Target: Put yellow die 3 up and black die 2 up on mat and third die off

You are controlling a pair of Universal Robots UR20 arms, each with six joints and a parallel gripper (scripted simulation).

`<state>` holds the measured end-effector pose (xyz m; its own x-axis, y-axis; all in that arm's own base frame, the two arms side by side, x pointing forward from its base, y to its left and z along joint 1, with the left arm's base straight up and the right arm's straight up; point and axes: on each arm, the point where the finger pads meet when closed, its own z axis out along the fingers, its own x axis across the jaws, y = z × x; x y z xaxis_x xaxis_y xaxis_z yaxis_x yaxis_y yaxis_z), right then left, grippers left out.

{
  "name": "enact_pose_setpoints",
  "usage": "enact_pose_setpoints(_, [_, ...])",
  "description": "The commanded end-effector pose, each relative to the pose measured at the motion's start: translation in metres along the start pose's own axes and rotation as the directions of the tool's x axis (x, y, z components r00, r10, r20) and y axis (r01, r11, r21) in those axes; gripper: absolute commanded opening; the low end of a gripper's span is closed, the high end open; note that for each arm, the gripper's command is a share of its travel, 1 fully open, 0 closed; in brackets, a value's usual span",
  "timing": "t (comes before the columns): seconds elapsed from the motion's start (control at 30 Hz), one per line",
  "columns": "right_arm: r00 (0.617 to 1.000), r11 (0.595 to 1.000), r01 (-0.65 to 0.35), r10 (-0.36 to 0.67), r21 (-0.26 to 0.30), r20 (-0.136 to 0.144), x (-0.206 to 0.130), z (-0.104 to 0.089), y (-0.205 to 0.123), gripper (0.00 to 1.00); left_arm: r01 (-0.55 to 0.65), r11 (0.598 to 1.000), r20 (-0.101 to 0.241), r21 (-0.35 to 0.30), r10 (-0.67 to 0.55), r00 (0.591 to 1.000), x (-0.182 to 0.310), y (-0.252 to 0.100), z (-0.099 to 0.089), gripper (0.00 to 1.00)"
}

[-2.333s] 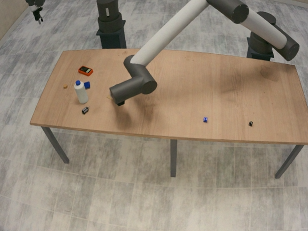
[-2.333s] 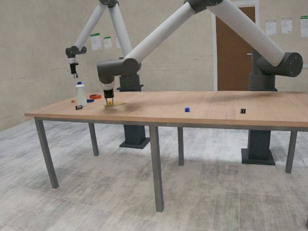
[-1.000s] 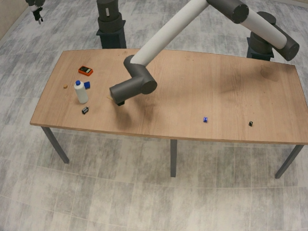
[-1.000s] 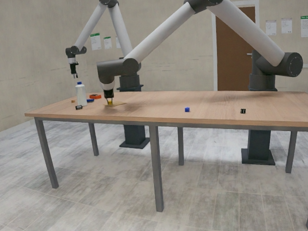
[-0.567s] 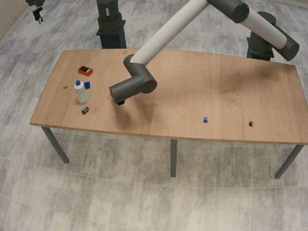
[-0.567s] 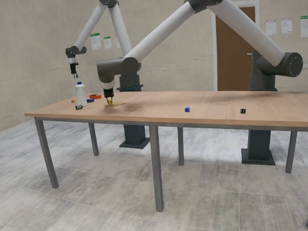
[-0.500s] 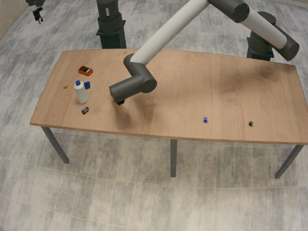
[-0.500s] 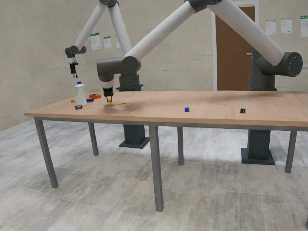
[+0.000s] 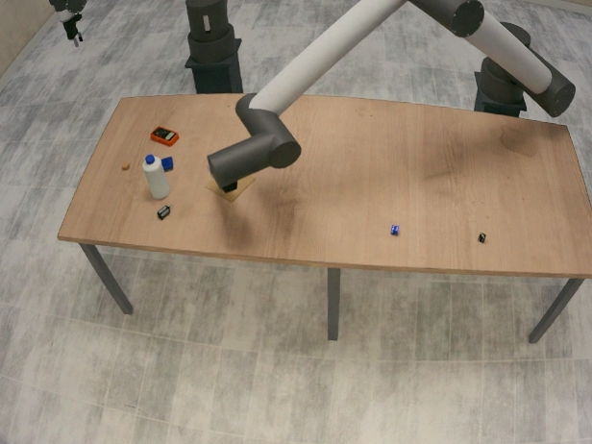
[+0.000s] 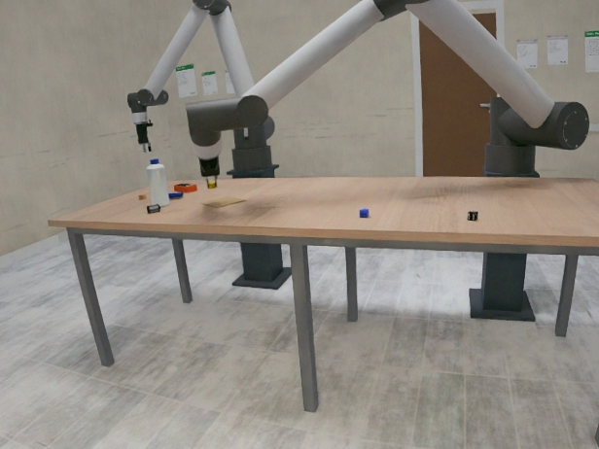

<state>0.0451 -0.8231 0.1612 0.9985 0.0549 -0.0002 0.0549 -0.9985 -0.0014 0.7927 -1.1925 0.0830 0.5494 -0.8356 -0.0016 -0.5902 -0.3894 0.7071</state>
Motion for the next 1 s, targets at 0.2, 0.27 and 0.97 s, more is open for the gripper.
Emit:
enact_pose_setpoints(0.2, [1.000,1.000,0.000,0.000,-0.001,0.000,0.0001,-0.0007,0.0006,1.00,-0.001,1.000,-0.001,0.000,0.001,1.000,0.0005,0.0093,-0.0093,0.49])
enact_pose_setpoints(0.27, [1.000,1.000,0.000,0.000,-0.001,0.000,0.0001,-0.0007,0.0006,1.00,-0.001,1.000,-0.001,0.000,0.001,1.000,0.0005,0.0093,-0.0093,0.49])
enact_pose_setpoints(0.97, [1.000,1.000,0.000,0.000,-0.001,0.000,0.0001,-0.0007,0.0006,1.00,-0.001,0.966,-0.001,0.260,0.001,1.000,0.0005,0.0128,-0.0088,0.49])
